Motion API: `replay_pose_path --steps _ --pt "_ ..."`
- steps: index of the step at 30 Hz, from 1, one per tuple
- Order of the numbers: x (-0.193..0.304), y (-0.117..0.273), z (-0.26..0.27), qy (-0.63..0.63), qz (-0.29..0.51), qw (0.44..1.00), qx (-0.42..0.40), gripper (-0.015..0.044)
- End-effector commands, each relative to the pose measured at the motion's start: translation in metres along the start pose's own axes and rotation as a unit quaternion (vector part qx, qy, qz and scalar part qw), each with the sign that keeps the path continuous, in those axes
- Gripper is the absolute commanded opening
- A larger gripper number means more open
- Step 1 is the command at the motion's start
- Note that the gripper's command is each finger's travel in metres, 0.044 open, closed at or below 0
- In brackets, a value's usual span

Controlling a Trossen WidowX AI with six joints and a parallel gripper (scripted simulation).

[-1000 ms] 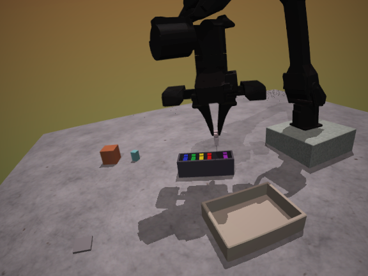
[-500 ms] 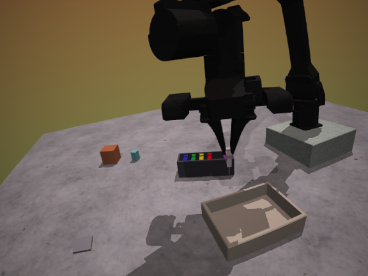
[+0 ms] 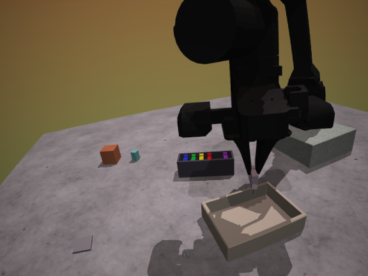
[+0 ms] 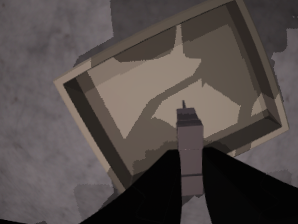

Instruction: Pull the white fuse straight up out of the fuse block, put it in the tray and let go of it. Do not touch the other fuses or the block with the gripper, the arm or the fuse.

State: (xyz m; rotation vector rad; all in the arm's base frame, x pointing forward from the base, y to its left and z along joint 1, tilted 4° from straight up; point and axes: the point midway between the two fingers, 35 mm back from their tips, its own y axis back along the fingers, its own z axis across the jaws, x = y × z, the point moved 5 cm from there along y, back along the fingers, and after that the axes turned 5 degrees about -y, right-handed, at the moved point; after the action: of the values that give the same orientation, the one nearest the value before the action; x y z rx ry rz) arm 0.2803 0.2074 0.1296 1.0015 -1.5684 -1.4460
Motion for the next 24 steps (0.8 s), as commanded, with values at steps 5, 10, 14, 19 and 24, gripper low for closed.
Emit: replay_pose_path --steps 5,10,14,19,24 --pt "-0.003 -0.009 0.001 -0.003 -0.002 1.0 -0.001 0.0" --pt "-0.003 -0.018 0.001 -0.003 -0.002 1.0 -0.001 0.0" --pt "-0.003 -0.024 0.001 -0.003 -0.002 1.0 -0.001 0.0" --pt "-0.003 -0.032 0.001 -0.003 -0.002 1.0 -0.001 0.0" --pt "-0.003 -0.039 0.001 -0.003 -0.002 1.0 -0.001 0.0"
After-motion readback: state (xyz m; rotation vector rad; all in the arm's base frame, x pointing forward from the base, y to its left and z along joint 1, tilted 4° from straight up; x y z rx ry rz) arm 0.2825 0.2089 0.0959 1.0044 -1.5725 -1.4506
